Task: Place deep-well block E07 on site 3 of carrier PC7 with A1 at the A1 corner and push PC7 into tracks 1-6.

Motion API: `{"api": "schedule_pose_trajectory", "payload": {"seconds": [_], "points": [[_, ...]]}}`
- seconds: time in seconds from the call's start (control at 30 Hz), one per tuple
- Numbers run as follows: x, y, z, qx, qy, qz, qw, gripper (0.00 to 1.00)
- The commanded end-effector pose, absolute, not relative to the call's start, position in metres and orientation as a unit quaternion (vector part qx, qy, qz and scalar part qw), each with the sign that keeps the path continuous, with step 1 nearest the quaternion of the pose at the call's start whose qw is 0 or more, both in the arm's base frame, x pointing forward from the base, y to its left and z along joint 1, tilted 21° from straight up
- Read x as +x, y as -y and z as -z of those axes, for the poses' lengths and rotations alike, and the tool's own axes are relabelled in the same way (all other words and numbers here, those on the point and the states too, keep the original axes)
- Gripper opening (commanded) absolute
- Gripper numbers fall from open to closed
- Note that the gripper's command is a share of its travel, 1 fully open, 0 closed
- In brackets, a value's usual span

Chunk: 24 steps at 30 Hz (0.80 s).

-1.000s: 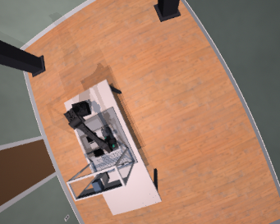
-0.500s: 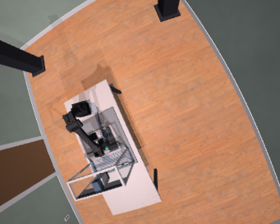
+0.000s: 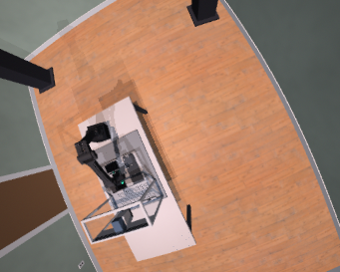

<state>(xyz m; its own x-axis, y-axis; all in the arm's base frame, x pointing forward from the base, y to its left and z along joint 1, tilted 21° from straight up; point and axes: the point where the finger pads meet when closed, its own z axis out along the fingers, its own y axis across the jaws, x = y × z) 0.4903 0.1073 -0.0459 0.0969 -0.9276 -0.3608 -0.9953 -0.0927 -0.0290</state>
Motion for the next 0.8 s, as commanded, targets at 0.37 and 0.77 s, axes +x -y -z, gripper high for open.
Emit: {"api": "schedule_pose_trajectory", "payload": {"seconds": [0.37, 0.77], "points": [[0.49, -0.125, 0.07, -0.741, -0.646, -0.125, 0.138, 1.0], [0.491, -0.135, 0.094, -0.741, -0.646, -0.124, 0.139, 1.0]]}}
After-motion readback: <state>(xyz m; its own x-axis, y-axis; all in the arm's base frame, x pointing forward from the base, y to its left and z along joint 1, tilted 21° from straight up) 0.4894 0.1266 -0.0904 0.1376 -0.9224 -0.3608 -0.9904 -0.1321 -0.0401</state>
